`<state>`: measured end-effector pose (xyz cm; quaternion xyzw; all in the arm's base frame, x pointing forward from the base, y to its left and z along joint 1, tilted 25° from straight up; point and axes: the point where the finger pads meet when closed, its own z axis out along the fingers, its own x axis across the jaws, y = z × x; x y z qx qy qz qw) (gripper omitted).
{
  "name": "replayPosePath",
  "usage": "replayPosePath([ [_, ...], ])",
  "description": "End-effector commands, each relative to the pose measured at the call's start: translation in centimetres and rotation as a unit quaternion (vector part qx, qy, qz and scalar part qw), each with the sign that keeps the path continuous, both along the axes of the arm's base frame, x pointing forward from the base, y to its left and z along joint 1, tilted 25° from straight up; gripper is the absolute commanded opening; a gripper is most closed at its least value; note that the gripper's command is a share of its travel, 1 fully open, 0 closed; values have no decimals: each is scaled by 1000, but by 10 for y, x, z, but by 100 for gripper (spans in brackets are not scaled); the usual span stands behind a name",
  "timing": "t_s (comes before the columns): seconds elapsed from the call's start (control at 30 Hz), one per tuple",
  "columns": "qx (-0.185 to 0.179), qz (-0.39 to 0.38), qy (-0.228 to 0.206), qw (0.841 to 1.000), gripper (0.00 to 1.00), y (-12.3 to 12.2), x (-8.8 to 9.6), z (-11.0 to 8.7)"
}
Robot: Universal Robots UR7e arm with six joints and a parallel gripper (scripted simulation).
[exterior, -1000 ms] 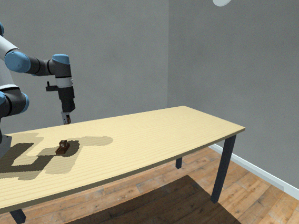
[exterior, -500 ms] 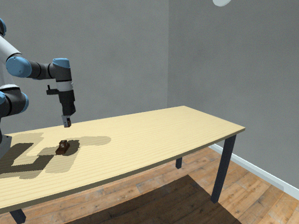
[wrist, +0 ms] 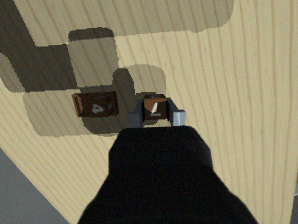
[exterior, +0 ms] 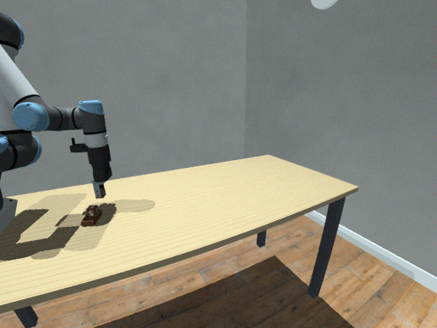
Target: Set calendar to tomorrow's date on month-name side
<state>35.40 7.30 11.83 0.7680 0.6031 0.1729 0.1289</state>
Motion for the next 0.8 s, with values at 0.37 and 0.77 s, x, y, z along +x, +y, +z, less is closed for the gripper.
replayPosePath([
  [0.37,-2,-1,-2,1000,57,0,14,-26],
  [0.77,-2,-1,-2,1000,57,0,14,-26],
])
